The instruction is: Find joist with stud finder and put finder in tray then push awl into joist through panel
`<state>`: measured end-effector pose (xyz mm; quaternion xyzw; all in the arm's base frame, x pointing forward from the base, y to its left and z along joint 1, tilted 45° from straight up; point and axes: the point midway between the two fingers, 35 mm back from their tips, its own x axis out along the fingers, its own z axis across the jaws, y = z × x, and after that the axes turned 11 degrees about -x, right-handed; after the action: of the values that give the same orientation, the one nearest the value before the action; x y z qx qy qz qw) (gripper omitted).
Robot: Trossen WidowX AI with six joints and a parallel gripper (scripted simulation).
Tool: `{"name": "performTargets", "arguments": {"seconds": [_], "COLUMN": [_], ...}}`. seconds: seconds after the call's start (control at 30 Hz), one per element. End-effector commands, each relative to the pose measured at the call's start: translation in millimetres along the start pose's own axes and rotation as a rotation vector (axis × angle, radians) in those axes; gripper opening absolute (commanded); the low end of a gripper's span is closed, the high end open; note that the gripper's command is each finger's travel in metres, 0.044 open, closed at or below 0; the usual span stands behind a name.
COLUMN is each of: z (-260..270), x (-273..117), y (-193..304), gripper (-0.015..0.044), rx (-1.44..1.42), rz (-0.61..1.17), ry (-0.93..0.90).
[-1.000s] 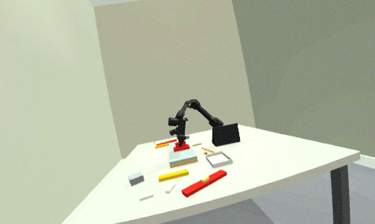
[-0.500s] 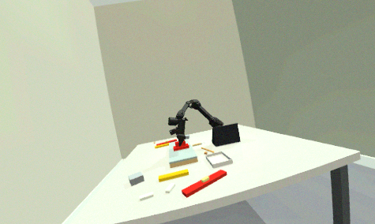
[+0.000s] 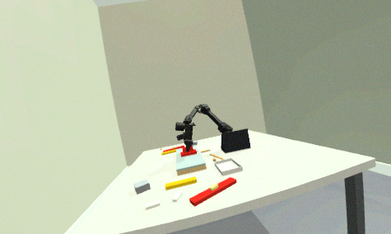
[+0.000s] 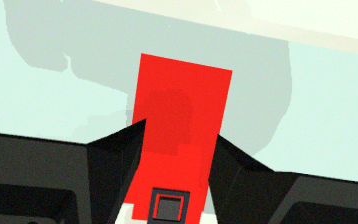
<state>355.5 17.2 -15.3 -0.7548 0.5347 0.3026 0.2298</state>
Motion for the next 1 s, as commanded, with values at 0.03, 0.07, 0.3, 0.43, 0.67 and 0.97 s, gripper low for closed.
{"name": "performTargets", "arguments": {"seconds": [0.03,0.07,0.3,0.43,0.67,0.97], "z": [-8.5,-10.0,-20.5,-26.4,-36.9,-50.3], "x": [0.3,0.3,0.3,0.3,0.3,0.2], "y": [3.1,3.4,5.3,6.4,8.4,10.9], "gripper": [0.0,0.0,0.0,0.0,0.0,0.0], "rx": [-0.005,-0.005,-0.005,-0.005,-0.005,-0.005], "rz": [0.001,0.001,0.001,0.002,0.002,0.002], "ry": [0.006,0.006,0.006,0.007,0.007,0.008]}}
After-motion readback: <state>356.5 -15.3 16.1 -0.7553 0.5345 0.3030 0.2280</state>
